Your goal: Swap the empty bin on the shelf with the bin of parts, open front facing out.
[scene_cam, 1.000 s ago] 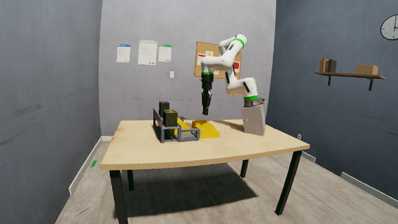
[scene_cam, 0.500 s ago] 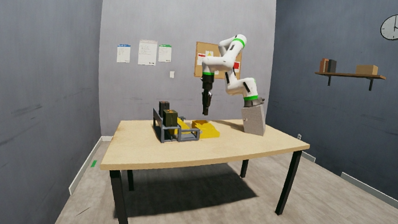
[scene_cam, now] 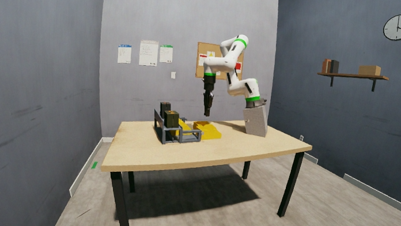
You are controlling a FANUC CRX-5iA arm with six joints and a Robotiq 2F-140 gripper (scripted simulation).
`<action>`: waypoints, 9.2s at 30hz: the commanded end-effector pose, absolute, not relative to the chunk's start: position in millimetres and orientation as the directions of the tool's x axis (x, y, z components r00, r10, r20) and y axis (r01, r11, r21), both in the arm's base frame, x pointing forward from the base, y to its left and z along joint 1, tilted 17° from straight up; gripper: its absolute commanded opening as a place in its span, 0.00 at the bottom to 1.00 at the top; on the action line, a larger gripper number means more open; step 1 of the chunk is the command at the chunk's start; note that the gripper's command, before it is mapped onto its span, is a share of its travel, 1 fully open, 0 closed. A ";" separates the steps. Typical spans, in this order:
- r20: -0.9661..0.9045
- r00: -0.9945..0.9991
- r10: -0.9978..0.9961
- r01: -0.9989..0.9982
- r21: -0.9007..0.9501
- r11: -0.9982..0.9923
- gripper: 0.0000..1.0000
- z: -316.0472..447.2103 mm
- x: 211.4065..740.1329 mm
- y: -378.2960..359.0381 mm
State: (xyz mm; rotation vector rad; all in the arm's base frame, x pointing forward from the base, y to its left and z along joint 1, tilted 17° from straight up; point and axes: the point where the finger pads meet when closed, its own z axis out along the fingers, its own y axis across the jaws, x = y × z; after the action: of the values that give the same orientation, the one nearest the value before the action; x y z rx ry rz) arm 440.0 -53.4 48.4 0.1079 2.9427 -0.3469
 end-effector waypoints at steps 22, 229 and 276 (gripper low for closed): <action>-0.184 -0.982 0.051 0.092 -0.224 0.970 0.24 24.1 444.9 -59.2; -0.184 -0.982 0.051 0.092 -0.224 0.970 0.10 -18.6 453.1 -69.4; -0.184 -0.982 0.051 0.092 -0.224 0.970 0.10 25.5 444.8 -62.1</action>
State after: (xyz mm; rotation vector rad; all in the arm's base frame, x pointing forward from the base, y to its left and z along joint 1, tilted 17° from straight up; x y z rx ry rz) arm 444.9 -59.9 24.6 0.1078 2.9422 -0.3469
